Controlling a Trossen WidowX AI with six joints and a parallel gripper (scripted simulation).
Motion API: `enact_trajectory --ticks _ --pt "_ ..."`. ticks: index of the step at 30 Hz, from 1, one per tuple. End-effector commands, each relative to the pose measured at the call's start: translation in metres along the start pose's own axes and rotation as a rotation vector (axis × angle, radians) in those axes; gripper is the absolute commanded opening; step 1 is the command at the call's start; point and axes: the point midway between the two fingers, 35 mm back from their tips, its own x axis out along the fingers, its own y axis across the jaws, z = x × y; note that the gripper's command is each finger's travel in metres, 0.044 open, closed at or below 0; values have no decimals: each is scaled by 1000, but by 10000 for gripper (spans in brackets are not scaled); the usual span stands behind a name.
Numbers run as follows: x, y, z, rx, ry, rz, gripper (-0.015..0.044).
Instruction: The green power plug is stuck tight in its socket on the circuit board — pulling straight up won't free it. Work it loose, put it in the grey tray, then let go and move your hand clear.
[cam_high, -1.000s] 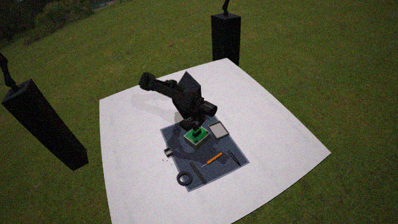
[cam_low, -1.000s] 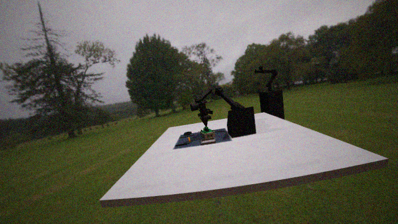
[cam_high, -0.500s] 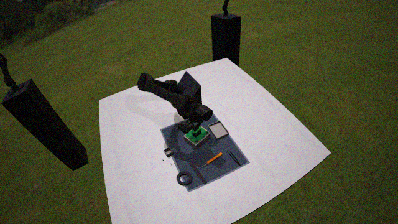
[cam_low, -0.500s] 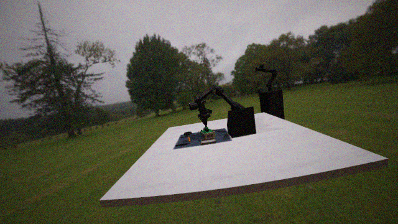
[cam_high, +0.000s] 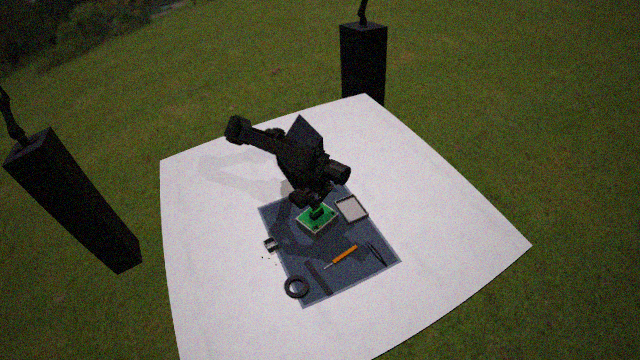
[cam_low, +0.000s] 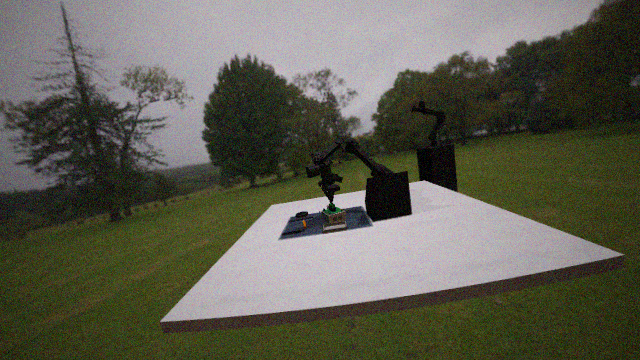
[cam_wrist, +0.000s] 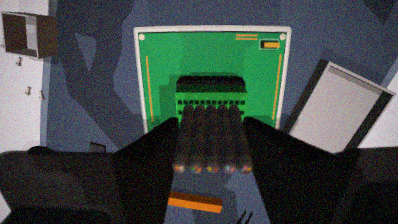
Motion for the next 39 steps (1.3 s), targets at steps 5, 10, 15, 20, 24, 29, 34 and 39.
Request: enact_trajectory --ticks 5,10,15,20,24,29,34,39 --pt "-14 13 -1 -21 28 -199 0" --pt "-16 14 -1 -21 28 -208 0" --pt "-17 4 0 -20 30 -90 0" --pt "-19 -7 0 -18 31 34 0" --pt "-20 -8 0 -18 31 48 0" --pt "-20 1 0 -19 30 -55 0" --pt "-21 13 0 -21 29 -188 0" --pt "-22 15 0 -21 28 -215 0"
